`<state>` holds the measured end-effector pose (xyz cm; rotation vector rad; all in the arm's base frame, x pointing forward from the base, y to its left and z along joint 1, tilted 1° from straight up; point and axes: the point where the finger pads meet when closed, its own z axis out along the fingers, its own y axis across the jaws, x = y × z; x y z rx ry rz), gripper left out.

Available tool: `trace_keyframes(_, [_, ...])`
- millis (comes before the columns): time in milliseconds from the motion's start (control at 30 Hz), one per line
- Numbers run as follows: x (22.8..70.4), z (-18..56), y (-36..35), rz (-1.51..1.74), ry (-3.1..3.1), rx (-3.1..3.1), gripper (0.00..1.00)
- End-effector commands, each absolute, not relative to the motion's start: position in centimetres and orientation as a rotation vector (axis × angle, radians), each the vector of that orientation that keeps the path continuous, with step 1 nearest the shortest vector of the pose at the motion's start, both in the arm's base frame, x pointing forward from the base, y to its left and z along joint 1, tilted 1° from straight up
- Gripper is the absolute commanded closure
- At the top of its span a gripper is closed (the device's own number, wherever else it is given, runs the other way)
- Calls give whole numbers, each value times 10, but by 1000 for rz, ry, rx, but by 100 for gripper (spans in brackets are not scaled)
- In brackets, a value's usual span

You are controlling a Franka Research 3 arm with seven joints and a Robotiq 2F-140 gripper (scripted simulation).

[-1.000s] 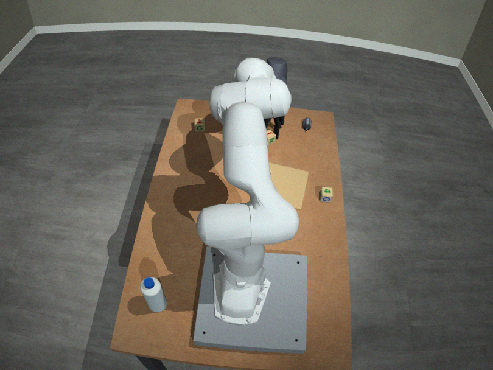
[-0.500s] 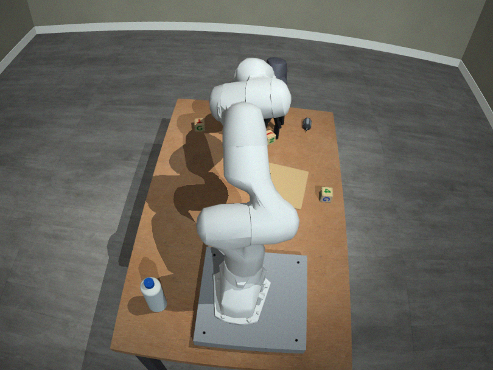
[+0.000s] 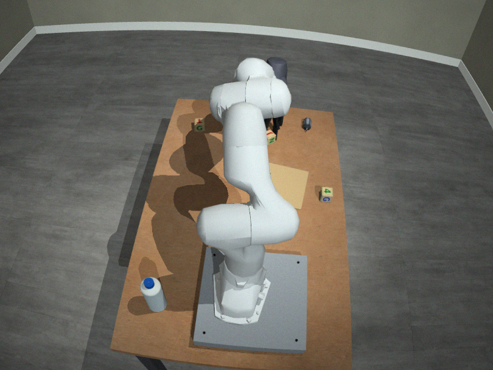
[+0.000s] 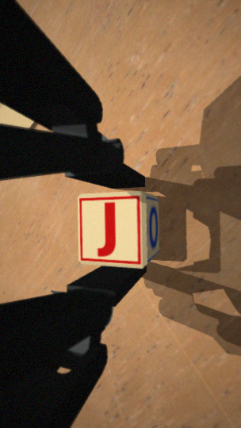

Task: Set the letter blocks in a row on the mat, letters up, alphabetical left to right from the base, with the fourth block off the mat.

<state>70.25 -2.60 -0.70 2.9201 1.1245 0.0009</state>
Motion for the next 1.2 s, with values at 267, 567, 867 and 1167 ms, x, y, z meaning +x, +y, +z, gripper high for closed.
trace_keyframes(267, [704, -7, -25, 8, 1127, 2920, 67])
trace_keyframes(567, [704, -7, -25, 8, 1127, 2920, 67])
trace_keyframes(867, [704, -7, -25, 8, 1127, 2920, 67])
trace_keyframes(1167, [704, -7, -25, 8, 1127, 2920, 67])
